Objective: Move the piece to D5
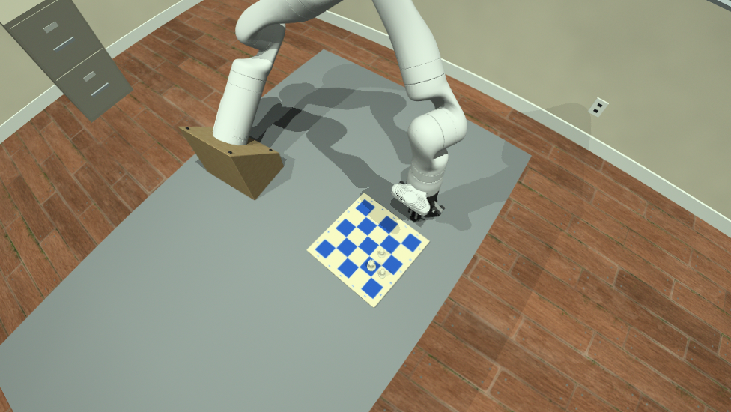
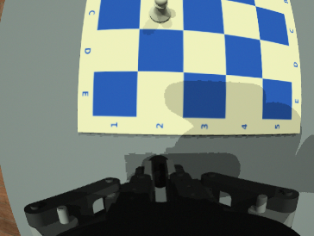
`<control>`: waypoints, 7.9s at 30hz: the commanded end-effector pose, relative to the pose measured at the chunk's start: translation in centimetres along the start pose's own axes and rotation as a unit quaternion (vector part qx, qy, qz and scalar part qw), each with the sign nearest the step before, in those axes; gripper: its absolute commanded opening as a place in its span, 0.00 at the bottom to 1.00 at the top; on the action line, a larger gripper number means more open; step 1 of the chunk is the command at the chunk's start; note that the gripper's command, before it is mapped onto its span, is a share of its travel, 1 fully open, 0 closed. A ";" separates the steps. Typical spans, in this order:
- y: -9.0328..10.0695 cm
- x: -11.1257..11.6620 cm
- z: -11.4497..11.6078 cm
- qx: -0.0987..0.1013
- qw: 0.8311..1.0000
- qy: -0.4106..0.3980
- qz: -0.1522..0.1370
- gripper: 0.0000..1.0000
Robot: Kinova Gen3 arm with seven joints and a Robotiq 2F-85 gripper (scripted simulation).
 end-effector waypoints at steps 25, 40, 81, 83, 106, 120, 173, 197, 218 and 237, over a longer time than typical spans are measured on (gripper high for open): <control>0.1 0.0 -0.1 0.001 1.000 0.000 0.000 0.37; 0.4 0.0 -0.1 0.001 1.000 0.000 0.000 0.37; 9.1 0.0 0.0 0.001 1.000 0.000 0.000 1.00; 9.1 0.0 0.0 0.001 1.000 0.000 0.000 1.00; 8.8 5.3 -1.4 -0.001 0.982 -0.190 -0.003 1.00; 8.4 15.9 -2.6 0.000 0.855 -0.519 -0.001 1.00; 8.3 17.5 -2.7 0.001 0.827 -0.562 0.000 0.34; 6.1 17.5 -2.8 0.001 0.826 -0.563 0.000 0.34; 3.6 17.5 -2.9 0.001 0.826 -0.563 0.000 0.34; 3.2 17.5 -2.9 0.001 0.826 -0.563 0.000 0.34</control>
Point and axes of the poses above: the point where the finger pads meet when closed, its own y axis back along the fingers, its own z axis across the jaws, x = y × z, the point moved 2 cm from there along y, back along the fingers, and after that the axes turned 2 degrees about -y, right-handed, at the moved point
